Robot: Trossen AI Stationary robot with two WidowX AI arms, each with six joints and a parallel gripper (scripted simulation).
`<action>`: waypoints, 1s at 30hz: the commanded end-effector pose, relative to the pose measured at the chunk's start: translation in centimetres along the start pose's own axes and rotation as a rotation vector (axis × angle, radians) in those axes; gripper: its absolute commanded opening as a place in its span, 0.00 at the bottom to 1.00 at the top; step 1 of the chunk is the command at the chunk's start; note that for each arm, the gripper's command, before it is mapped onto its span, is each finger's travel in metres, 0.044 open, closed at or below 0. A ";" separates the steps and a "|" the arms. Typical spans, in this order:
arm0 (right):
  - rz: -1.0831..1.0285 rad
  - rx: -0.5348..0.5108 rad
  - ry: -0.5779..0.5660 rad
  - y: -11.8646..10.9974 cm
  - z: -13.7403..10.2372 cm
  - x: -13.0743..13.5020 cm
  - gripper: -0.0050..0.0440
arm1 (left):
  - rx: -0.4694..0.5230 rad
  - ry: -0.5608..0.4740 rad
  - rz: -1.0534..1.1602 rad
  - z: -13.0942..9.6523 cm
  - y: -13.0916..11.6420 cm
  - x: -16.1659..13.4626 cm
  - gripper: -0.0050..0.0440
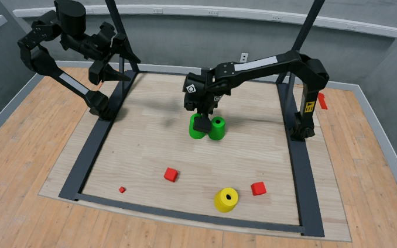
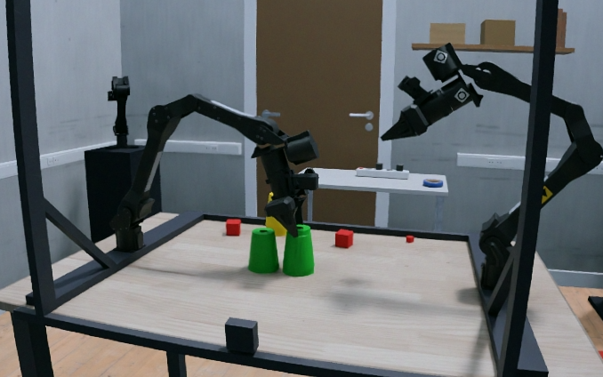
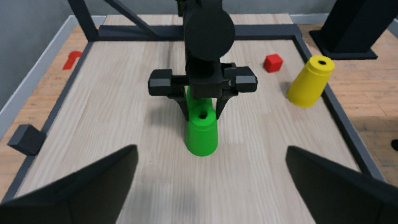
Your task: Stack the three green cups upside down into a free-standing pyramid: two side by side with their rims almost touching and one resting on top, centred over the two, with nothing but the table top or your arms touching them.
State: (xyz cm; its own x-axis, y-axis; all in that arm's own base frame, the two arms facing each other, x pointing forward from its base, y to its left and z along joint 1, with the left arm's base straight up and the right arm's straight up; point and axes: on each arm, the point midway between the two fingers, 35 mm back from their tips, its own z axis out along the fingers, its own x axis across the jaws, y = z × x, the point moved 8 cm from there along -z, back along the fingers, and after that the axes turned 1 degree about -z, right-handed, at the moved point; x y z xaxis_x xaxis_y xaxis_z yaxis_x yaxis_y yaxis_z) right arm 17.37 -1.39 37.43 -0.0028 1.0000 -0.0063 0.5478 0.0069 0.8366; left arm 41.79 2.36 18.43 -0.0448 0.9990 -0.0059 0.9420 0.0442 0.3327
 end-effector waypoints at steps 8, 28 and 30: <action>-0.001 -0.023 0.001 0.3 -0.5 0.1 0.92 | -0.064 -0.001 0.004 -3.3 1.1 -0.1 0.59; -0.001 -0.023 0.001 0.3 -0.5 0.1 0.92 | -0.035 -0.001 0.004 -8.1 2.9 -0.1 0.59; -0.001 -0.023 0.001 0.3 -0.5 0.1 0.92 | -0.035 -0.001 0.004 -8.6 3.1 -0.1 0.59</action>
State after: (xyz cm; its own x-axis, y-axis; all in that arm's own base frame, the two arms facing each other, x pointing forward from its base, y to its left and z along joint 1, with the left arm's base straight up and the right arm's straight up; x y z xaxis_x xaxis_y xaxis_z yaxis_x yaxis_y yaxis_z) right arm 17.37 -1.39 37.43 -0.0028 1.0000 -0.0063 0.5478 0.0069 0.8366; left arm 41.80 2.36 25.55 -0.0448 0.9990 -0.0058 0.9410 0.0441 0.3355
